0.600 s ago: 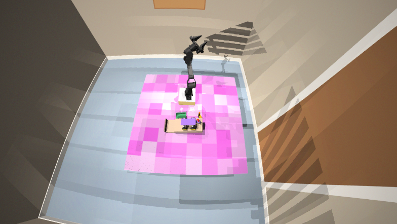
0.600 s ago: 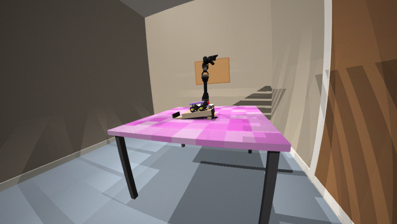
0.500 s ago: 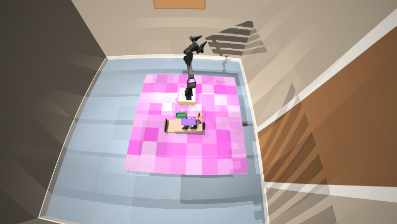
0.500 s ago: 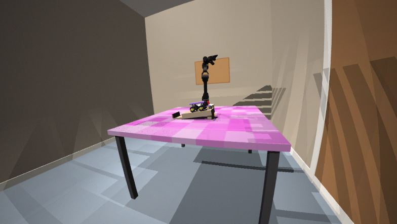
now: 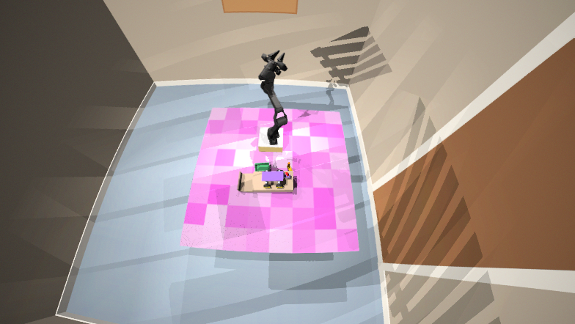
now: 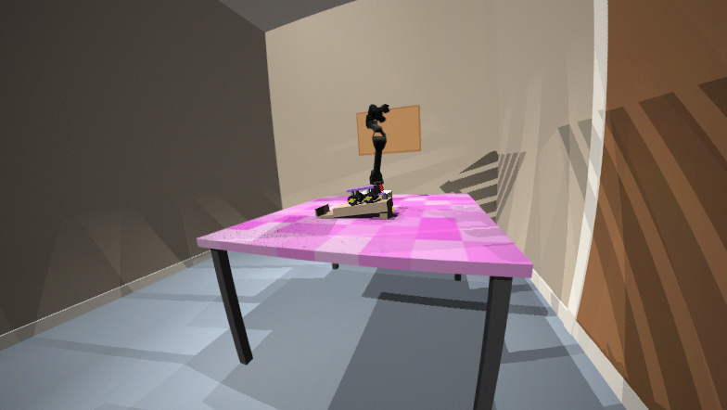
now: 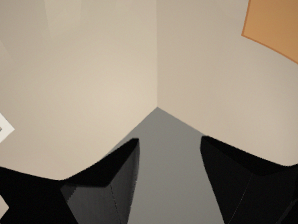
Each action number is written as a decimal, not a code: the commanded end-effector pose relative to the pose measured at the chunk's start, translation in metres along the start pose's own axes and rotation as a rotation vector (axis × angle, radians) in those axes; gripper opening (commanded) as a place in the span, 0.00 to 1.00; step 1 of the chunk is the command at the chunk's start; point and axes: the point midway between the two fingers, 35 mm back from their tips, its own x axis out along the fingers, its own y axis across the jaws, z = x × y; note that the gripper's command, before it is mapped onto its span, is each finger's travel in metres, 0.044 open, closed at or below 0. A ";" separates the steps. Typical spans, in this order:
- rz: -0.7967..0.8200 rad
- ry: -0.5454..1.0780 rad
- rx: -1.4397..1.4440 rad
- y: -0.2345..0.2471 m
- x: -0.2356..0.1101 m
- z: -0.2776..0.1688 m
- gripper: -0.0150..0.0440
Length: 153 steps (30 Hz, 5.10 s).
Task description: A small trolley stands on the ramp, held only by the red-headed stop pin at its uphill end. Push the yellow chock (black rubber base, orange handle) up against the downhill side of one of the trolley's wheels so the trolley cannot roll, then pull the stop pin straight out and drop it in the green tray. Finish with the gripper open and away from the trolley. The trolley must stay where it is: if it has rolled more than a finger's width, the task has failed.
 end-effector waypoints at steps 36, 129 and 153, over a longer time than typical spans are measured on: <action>-1.303 0.448 -0.142 -0.184 -0.315 -0.075 0.58; -1.004 3.973 -0.422 0.360 -0.510 0.315 0.58; -0.962 3.991 -0.457 0.358 -0.530 0.359 0.58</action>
